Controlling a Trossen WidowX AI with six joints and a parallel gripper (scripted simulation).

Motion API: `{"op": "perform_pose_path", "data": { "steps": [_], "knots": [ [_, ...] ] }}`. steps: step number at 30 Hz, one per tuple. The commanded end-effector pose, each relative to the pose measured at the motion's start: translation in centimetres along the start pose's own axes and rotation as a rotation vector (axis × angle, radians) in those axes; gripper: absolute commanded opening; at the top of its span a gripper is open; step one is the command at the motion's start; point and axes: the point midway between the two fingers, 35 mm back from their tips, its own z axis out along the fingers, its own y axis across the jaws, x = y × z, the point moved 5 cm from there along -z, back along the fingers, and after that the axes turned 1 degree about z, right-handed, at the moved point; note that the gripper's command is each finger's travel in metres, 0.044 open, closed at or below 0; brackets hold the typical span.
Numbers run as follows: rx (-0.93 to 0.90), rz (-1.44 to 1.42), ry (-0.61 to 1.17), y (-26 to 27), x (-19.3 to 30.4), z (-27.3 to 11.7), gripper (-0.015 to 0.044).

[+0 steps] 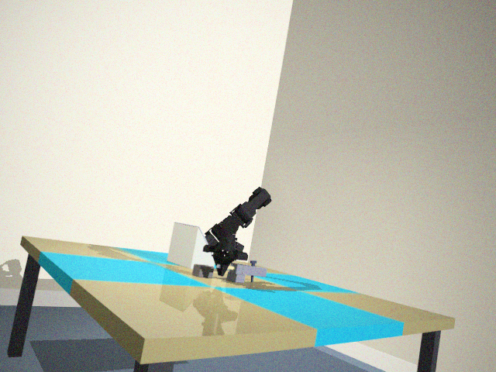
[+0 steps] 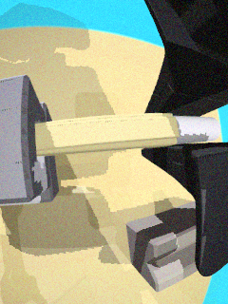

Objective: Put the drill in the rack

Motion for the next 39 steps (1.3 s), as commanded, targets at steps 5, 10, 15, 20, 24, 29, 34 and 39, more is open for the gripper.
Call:
{"op": "perform_pose_path", "data": {
  "steps": [5,10,15,20,24,29,34,39],
  "knots": [
    [-0.006,0.0,0.0,0.1,1.2,0.2,0.0],
    [-0.006,0.0,0.001,0.2,2.0,0.2,0.0],
    [-0.006,0.0,0.001,0.2,2.7,0.1,0.0],
    [-0.005,0.0,0.002,0.2,3.4,0.1,0.0],
    [-0.005,0.0,0.002,0.2,4.0,0.1,0.0],
    [-0.005,-0.001,0.002,0.2,4.7,0.0,0.0],
    [-0.005,-0.001,0.003,0.1,5.4,0.0,0.0],
    [-0.005,-0.001,0.003,0.1,6.3,-0.1,0.0]
  ]
}}
